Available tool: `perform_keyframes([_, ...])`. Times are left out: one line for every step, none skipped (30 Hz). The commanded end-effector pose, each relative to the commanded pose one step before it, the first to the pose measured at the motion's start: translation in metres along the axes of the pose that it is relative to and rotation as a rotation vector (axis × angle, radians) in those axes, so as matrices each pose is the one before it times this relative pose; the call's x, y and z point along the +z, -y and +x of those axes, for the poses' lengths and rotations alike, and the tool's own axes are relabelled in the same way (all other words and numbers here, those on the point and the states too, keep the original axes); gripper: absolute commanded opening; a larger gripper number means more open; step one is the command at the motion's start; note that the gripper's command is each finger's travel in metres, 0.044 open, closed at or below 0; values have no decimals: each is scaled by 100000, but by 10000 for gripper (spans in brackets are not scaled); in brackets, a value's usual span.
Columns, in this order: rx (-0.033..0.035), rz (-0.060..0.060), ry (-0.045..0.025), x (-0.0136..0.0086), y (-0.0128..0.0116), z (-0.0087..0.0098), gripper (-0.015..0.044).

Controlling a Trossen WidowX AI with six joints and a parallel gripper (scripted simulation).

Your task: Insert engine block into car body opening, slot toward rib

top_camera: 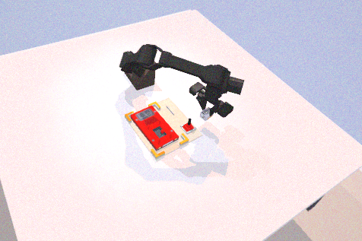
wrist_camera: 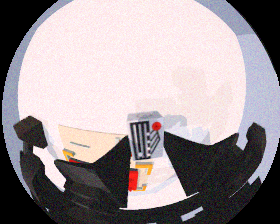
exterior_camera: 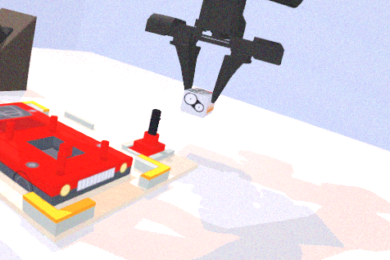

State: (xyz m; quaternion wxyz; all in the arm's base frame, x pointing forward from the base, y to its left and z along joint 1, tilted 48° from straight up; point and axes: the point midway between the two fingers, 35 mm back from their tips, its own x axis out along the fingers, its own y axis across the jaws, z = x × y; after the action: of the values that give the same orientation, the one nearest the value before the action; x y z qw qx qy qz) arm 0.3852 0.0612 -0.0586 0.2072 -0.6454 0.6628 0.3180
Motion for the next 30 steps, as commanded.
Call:
perform_keyframes([-700, 679, 509, 133, 134, -1310, 0])
perform_keyframes([6, -3, 6, 0, -14, -316, 0])
perform_keyframes([7, -2, 4, -1, -18, -317, 0])
perform_keyframes([8, -2, 2, -2, -21, -317, 0])
perform_keyframes([9, -2, 0, -3, -25, -317, 0])
perform_keyframes([10, -1, -3, -4, -28, -317, 0])
perform_keyframes([11, -1, -5, -5, -32, -317, 0])
perform_keyframes([12, 0, -7, -6, -35, -317, 0])
perform_keyframes([13, 0, -9, -7, -39, -317, 0])
perform_keyframes([14, 0, -11, -8, -42, -317, 0])
perform_keyframes([15, 1, -14, -9, -46, -317, 0])
perform_keyframes([15, 1, -16, -10, -49, -317, 0])
perform_keyframes([16, 2, -18, -11, -53, -317, 0])
perform_keyframes([17, 2, -20, -13, -56, -316, 0])
perform_keyframes([18, 3, -22, -14, -59, -316, 0])
perform_keyframes([19, 3, -25, -15, -63, -315, 0])
perform_keyframes([16, 3, -22, -13, -53, -255, 0])
perform_keyframes([10, 2, -14, -8, -33, -153, 0])
perform_keyframes([3, 1, -5, -3, -11, -51, 0])
perform_keyframes([-5, 429, 17, -54, 0, 15, 0])
perform_keyframes([-14, 1286, 49, -161, 0, 44, 0])
perform_keyframes([-22, 2144, 80, -268, 2, 74, 0])
perform_keyframes([-24, 2576, 93, -321, 6, 90, 0])
perform_keyframes([-21, 2577, 90, -321, 10, 91, 0])
perform_keyframes([-19, 2578, 87, -320, 14, 92, 0])
perform_keyframes([-17, 2580, 83, -320, 19, 94, 0])
perform_keyframes([-15, 2581, 80, -319, 23, 95, 0])
perform_keyframes([-13, 2582, 76, -319, 27, 96, 0])
perform_keyframes([-12, 2584, 73, -318, 31, 97, 0])
perform_keyframes([-10, 2585, 69, -318, 36, 97, 0])
